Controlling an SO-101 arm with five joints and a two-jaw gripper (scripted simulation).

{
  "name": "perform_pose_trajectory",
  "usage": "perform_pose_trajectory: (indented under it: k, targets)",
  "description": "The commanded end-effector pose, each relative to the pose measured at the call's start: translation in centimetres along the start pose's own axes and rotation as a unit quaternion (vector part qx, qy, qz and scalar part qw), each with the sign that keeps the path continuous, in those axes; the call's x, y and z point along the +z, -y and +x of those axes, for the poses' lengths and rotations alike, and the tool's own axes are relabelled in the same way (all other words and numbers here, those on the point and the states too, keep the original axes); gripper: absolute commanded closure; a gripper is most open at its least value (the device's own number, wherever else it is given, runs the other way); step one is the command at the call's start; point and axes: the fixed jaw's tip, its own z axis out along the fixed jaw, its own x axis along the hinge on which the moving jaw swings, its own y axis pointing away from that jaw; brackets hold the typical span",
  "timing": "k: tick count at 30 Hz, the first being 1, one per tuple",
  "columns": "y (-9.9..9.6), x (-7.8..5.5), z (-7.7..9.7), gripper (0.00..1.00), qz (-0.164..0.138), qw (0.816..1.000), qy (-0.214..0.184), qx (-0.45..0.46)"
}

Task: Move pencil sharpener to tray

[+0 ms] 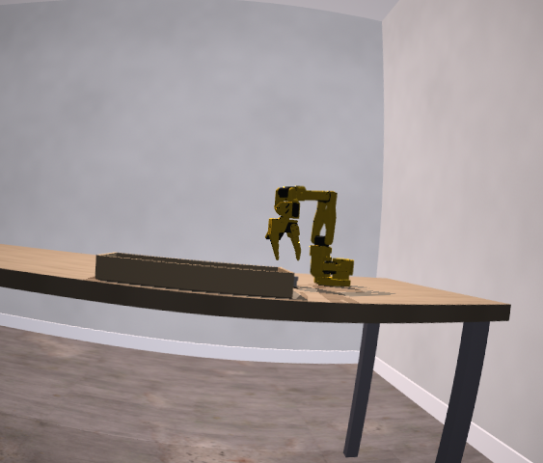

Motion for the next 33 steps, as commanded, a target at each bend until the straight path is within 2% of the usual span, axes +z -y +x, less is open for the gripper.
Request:
perform_pose_trajectory:
  k: [1,33]
  targets:
    - [-0.05,-0.15,0.27,0.70,-0.007,1.000,-0.004,-0.009]
    - [-0.14,-0.37,0.56,0.70,-0.007,1.000,-0.004,-0.009]
